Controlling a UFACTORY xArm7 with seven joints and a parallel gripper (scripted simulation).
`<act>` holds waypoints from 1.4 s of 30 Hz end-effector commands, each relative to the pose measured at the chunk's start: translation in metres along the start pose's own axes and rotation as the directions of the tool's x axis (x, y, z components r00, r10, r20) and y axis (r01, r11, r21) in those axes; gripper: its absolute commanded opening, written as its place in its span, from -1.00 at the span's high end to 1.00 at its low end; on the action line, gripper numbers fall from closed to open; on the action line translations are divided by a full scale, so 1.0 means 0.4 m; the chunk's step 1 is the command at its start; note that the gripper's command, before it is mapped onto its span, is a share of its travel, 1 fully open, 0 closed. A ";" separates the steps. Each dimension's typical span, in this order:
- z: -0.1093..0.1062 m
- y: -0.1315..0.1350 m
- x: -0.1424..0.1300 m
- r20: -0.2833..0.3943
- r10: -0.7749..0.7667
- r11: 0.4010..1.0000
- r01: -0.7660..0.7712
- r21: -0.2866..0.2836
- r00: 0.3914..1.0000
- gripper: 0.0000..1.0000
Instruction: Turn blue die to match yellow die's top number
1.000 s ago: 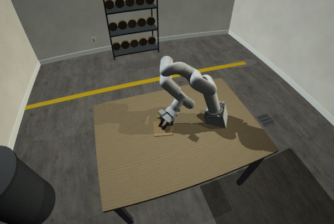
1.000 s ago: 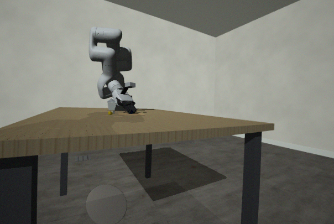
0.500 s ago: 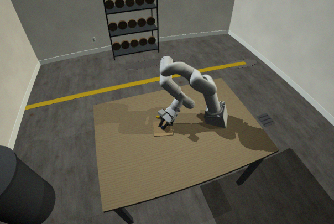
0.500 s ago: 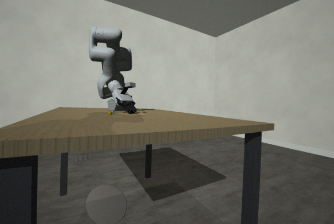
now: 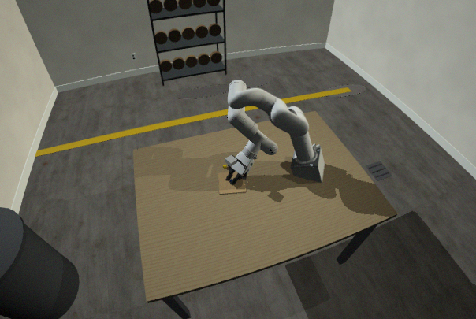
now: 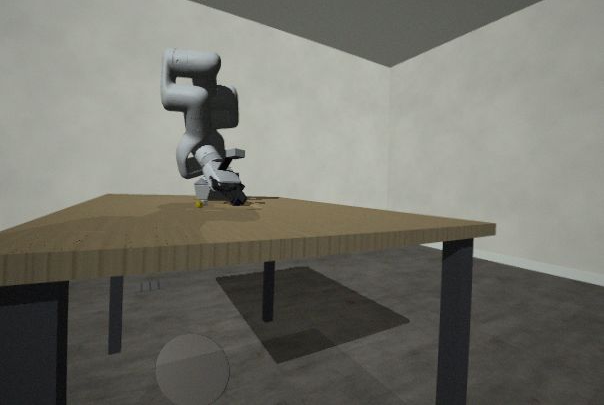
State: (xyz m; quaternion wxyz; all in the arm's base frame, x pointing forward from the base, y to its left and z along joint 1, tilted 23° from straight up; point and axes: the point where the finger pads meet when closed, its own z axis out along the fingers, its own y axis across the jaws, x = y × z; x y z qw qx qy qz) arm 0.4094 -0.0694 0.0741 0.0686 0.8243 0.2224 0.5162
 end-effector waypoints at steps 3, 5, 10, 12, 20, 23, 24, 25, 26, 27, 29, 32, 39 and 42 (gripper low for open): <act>-0.014 0.000 0.001 -0.001 0.000 1.000 0.000 0.000 1.000 0.38; -0.028 0.000 0.001 -0.001 0.000 1.000 0.000 0.000 1.000 0.38; -0.067 0.000 0.001 -0.001 0.000 1.000 0.000 0.000 1.000 0.38; -0.077 0.000 0.001 -0.001 0.000 1.000 0.000 0.000 1.000 0.38; -0.124 0.000 0.001 -0.001 0.000 1.000 0.000 0.000 1.000 0.38; -0.125 0.000 0.001 -0.001 0.000 1.000 0.000 0.000 1.000 0.38; -0.125 0.000 0.001 -0.001 0.000 1.000 0.000 0.000 1.000 0.38; -0.126 0.000 0.002 -0.001 0.000 1.000 0.000 0.000 1.000 0.38; -0.127 0.000 0.004 -0.001 0.000 1.000 0.000 0.000 1.000 0.38; -0.127 0.000 0.004 -0.001 0.000 1.000 0.000 0.000 1.000 0.38; -0.129 0.000 0.006 -0.001 0.000 1.000 0.000 0.000 1.000 0.38; -0.143 0.000 0.022 -0.001 0.000 1.000 0.000 0.000 1.000 0.38; -0.192 0.000 0.081 -0.001 0.000 1.000 0.000 0.000 1.000 0.38; -0.209 0.000 0.101 -0.001 0.000 1.000 0.000 0.000 1.000 0.38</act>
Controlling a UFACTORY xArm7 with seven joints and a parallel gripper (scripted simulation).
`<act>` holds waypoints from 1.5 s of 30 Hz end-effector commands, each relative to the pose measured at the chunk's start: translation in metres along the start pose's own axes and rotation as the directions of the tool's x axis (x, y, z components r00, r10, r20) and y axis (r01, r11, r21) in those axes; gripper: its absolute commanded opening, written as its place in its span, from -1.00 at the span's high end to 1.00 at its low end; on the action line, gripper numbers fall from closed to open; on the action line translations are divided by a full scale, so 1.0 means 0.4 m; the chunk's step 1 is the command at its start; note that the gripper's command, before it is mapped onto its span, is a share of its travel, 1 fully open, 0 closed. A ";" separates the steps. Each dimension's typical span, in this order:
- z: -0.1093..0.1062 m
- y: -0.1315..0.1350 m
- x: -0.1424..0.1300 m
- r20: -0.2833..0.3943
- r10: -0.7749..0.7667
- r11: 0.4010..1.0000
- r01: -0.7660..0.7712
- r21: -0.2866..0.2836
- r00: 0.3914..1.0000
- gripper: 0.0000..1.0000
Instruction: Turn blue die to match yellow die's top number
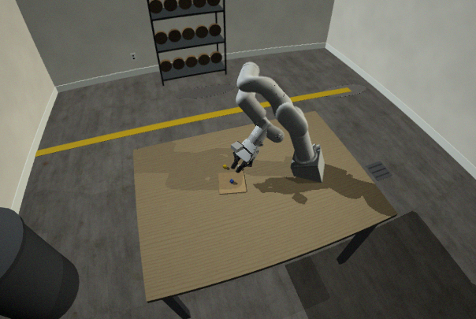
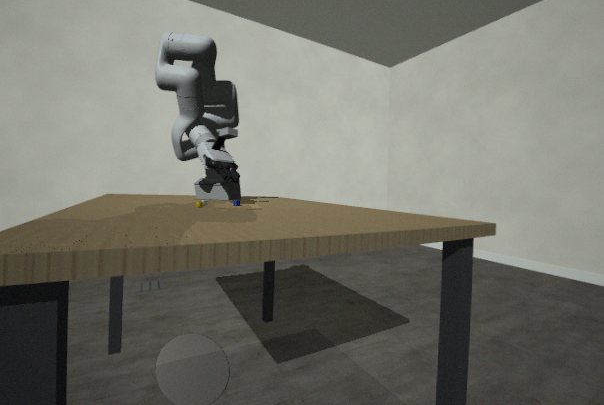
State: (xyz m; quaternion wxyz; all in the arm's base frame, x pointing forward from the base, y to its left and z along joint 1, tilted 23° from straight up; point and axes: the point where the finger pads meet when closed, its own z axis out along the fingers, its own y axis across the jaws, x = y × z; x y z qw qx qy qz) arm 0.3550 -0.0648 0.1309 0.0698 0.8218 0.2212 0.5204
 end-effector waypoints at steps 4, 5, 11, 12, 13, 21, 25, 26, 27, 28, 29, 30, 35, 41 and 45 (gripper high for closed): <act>-0.033 0.002 0.039 0.007 -0.001 1.000 0.000 0.005 1.000 0.38; -0.035 0.002 0.041 0.007 -0.001 1.000 0.000 0.005 1.000 0.38; -0.038 0.002 0.045 0.008 -0.001 1.000 0.001 0.005 1.000 0.38; -0.037 0.002 0.045 0.010 -0.001 1.000 0.001 0.006 1.000 0.38; -0.037 0.002 0.046 0.013 -0.001 1.000 0.001 0.006 1.000 0.38; -0.027 -0.002 0.056 0.076 -0.006 1.000 0.004 0.015 0.997 0.38; -0.023 -0.002 0.067 0.165 -0.002 1.000 0.001 0.009 0.986 0.38; -0.018 -0.005 0.071 0.190 -0.003 1.000 0.000 0.017 0.982 0.38; -0.015 -0.007 0.076 0.218 -0.004 1.000 0.000 0.020 0.976 0.38; -0.013 -0.006 0.080 0.247 -0.004 1.000 0.000 0.018 0.969 0.38; -0.013 -0.003 0.085 0.278 -0.003 1.000 0.000 0.011 0.961 0.38; -0.012 -0.002 0.087 0.295 -0.004 1.000 0.001 0.009 0.955 0.38; -0.005 -0.003 0.098 0.368 -0.008 1.000 0.004 0.012 0.930 0.38; -0.001 0.004 0.114 0.456 -0.004 1.000 0.003 0.003 0.890 0.38; 0.003 0.005 0.126 0.519 -0.004 1.000 0.003 0.002 0.855 0.38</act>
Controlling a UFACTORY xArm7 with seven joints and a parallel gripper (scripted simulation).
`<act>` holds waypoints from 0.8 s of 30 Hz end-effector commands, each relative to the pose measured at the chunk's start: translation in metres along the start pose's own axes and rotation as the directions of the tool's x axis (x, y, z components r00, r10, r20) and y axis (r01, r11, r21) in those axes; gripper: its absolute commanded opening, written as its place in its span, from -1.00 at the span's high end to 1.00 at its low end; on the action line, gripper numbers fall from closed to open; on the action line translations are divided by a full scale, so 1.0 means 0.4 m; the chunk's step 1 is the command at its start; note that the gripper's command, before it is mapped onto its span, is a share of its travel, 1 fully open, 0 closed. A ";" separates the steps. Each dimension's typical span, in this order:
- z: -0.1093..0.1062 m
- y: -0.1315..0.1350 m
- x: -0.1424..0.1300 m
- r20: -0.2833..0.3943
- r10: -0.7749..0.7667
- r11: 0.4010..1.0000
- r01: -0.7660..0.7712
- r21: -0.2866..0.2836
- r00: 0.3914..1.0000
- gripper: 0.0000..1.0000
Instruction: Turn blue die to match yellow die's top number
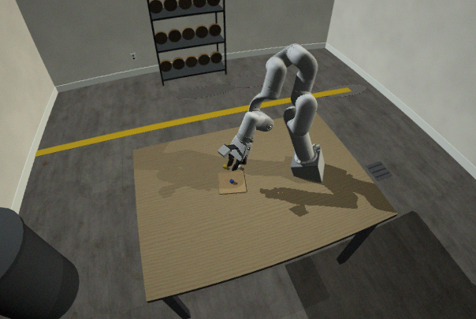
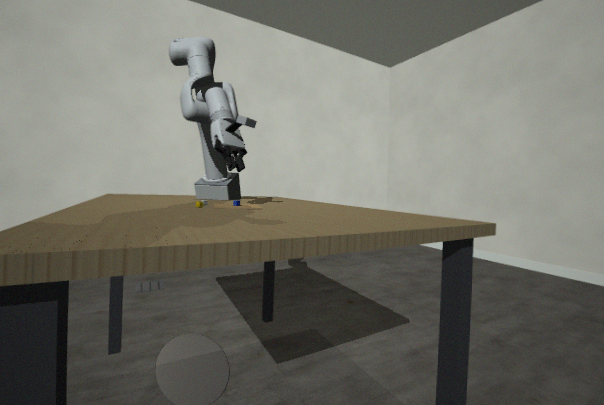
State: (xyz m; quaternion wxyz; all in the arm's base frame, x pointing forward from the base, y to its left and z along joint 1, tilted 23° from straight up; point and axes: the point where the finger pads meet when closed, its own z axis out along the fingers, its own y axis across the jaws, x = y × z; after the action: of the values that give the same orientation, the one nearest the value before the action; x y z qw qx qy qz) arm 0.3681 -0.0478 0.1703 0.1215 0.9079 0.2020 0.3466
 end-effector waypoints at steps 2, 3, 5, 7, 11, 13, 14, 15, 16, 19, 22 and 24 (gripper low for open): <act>0.004 -0.003 0.024 0.175 -0.001 1.000 -0.002 0.021 0.985 0.38; 0.004 -0.001 0.030 0.211 -0.002 1.000 -0.003 0.020 0.977 0.38; 0.005 0.000 0.036 0.252 -0.002 1.000 -0.003 0.020 0.968 0.38; 0.004 -0.001 0.042 0.287 -0.003 1.000 -0.003 0.020 0.958 0.38; 0.003 -0.002 0.054 0.348 -0.005 1.000 -0.003 0.021 0.937 0.38; 0.004 0.000 0.063 0.398 -0.005 1.000 -0.003 0.020 0.917 0.38; 0.003 0.000 0.066 0.417 -0.006 1.000 -0.003 0.020 0.909 0.38; 0.003 -0.001 0.069 0.431 -0.006 1.000 -0.003 0.020 0.902 0.38; 0.002 -0.002 0.072 0.442 -0.007 1.000 -0.003 0.021 0.897 0.38; 0.002 -0.004 0.075 0.457 -0.008 1.000 -0.003 0.022 0.889 0.38; 0.002 -0.004 0.075 0.459 -0.008 1.000 -0.003 0.022 0.889 -1.00; 0.002 -0.004 0.075 0.459 -0.008 1.000 -0.003 0.022 0.889 -1.00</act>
State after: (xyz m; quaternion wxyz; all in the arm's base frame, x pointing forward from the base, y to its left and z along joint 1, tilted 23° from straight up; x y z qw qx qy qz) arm 0.3870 -0.0332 0.1850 0.1555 0.9646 0.1733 0.1239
